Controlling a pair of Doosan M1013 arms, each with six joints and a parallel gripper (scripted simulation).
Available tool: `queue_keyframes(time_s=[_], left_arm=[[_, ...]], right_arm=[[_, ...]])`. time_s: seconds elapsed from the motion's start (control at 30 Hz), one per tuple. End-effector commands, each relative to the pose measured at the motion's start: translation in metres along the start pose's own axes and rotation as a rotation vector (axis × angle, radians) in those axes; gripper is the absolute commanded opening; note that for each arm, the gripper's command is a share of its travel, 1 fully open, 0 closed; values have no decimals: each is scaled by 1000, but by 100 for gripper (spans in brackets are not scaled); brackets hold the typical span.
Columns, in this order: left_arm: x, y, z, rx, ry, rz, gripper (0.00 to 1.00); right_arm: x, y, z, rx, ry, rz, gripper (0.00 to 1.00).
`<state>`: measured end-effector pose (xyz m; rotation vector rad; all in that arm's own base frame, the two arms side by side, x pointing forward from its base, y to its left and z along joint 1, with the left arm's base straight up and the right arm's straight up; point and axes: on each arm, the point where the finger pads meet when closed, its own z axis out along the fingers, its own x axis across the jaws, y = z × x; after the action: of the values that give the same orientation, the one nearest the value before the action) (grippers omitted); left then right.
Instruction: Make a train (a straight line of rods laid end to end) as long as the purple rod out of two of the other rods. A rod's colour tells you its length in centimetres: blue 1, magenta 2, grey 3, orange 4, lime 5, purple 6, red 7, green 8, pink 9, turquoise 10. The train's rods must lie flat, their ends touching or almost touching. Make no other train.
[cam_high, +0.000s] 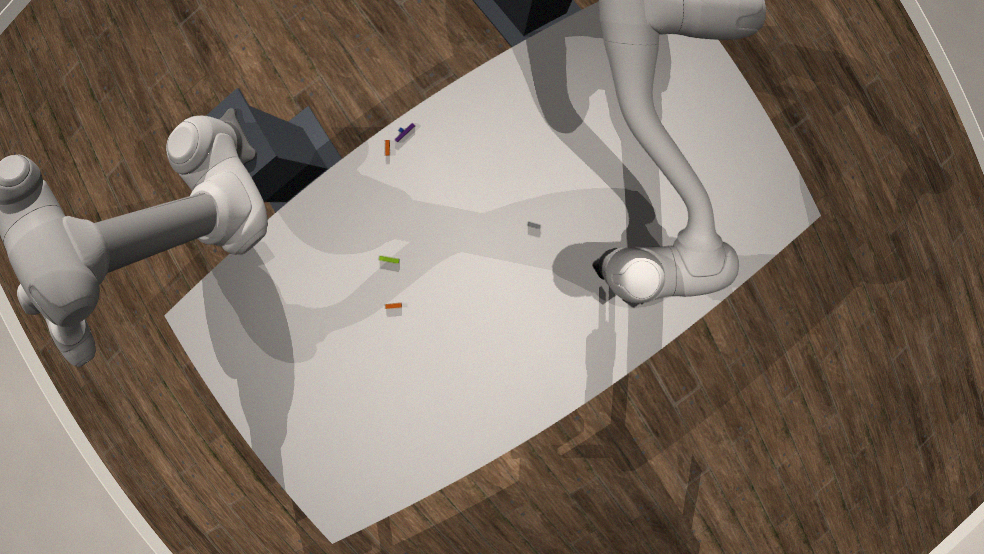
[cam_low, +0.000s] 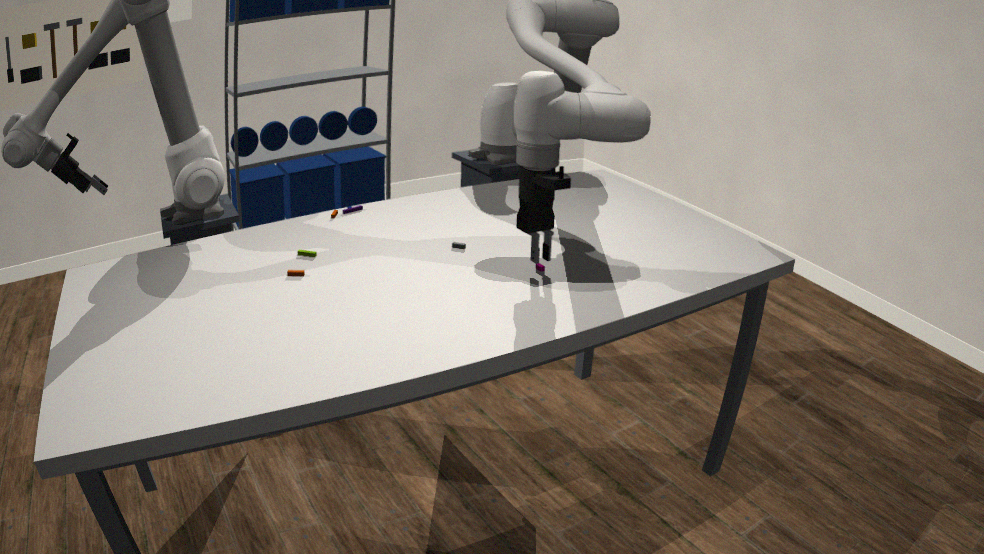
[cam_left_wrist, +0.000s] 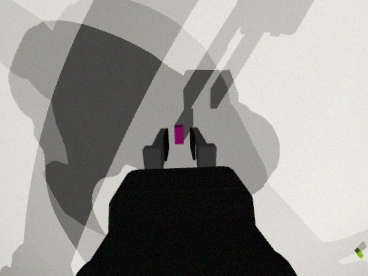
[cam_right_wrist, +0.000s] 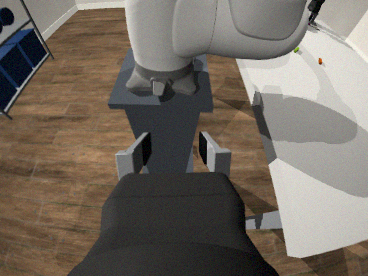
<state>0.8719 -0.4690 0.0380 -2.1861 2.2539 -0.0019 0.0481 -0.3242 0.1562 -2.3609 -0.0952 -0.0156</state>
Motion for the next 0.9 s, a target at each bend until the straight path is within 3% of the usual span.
queue_keyframes(time_s=[0.0,0.87], left_arm=[[-1,0,4,-2,2,2,54],[-1,0,11,-3,2,2,54]], right_arm=[[-4,-4,0,7,-7,-4,100],[-4,-4,0,7,-7,-4,100]])
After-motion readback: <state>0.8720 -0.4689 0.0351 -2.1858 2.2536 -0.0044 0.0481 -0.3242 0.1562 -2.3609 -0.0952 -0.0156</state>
